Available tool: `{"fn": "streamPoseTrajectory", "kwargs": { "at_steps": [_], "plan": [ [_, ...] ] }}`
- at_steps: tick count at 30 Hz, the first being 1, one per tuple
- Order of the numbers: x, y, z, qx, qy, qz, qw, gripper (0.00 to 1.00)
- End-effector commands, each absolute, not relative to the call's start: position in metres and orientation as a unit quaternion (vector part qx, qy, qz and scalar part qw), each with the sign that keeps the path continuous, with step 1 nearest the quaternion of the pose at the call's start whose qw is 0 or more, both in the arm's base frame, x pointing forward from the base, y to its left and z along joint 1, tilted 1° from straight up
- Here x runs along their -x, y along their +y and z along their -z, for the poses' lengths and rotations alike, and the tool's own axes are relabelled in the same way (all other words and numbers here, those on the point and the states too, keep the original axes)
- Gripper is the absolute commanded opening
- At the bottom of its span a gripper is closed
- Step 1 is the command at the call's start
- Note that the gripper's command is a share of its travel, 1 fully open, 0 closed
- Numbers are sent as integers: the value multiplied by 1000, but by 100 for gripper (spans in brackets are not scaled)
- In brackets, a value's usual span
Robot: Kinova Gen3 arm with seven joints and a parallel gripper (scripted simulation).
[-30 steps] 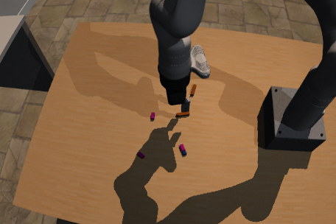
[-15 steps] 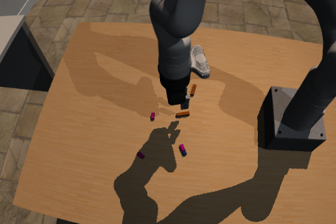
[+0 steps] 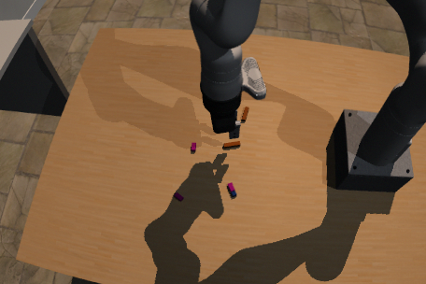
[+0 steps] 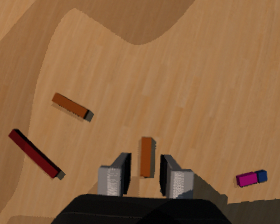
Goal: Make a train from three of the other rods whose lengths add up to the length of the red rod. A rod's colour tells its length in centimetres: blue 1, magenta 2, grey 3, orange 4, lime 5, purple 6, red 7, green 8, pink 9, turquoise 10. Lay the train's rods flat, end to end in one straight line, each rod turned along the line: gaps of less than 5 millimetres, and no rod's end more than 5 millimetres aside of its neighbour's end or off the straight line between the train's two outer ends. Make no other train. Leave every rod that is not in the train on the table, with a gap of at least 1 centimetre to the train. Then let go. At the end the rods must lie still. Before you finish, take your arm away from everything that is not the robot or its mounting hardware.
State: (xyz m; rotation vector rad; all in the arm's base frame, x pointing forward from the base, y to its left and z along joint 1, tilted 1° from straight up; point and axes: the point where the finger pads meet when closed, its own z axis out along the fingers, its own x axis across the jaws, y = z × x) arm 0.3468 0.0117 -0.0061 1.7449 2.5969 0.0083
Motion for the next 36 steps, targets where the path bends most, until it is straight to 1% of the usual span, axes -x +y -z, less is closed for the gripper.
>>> {"fn": "streamPoseTrajectory", "kwargs": {
  "at_steps": [1, 15, 36],
  "plan": [
    [-347, 12, 6, -558, 830, -3, 7, 54],
    [-347, 12, 11, -558, 830, -3, 7, 54],
    [-348, 12, 39, -558, 830, -3, 7, 54]
  ]
}}
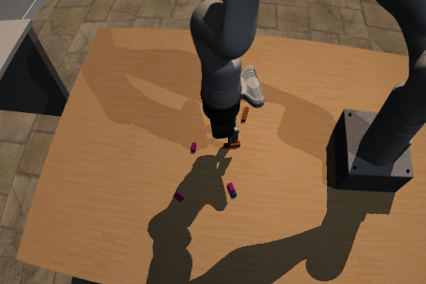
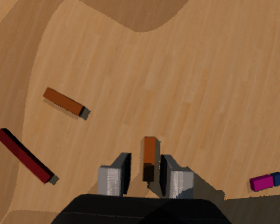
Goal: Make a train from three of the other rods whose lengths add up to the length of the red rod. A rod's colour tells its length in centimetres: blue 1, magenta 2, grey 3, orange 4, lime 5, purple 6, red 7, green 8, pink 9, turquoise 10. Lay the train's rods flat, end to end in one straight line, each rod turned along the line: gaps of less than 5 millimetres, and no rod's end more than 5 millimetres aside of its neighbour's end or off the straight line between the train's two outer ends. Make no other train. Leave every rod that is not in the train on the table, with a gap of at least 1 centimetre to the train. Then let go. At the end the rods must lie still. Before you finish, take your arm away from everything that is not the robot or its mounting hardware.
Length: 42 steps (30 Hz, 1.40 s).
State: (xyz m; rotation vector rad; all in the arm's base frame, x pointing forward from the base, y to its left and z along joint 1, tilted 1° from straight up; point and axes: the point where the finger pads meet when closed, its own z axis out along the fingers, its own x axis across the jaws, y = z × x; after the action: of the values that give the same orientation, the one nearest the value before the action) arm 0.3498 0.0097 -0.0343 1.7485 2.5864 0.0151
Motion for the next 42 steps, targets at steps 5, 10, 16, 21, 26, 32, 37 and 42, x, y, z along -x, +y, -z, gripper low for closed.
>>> {"fn": "streamPoseTrajectory", "kwargs": {
  "at_steps": [5, 10, 16, 21, 26, 32, 37, 42],
  "plan": [
    [-348, 12, 46, -558, 830, -3, 7, 54],
    [-348, 12, 50, -558, 830, -3, 7, 54],
    [-348, 12, 55, -558, 830, -3, 7, 54],
    [-348, 12, 57, -558, 830, -3, 7, 54],
    [-348, 12, 58, -558, 830, -3, 7, 54],
    [-348, 12, 58, -558, 830, -3, 7, 54],
    [-348, 12, 58, -558, 830, -3, 7, 54],
    [-348, 12, 58, -558, 830, -3, 7, 54]
  ]
}}
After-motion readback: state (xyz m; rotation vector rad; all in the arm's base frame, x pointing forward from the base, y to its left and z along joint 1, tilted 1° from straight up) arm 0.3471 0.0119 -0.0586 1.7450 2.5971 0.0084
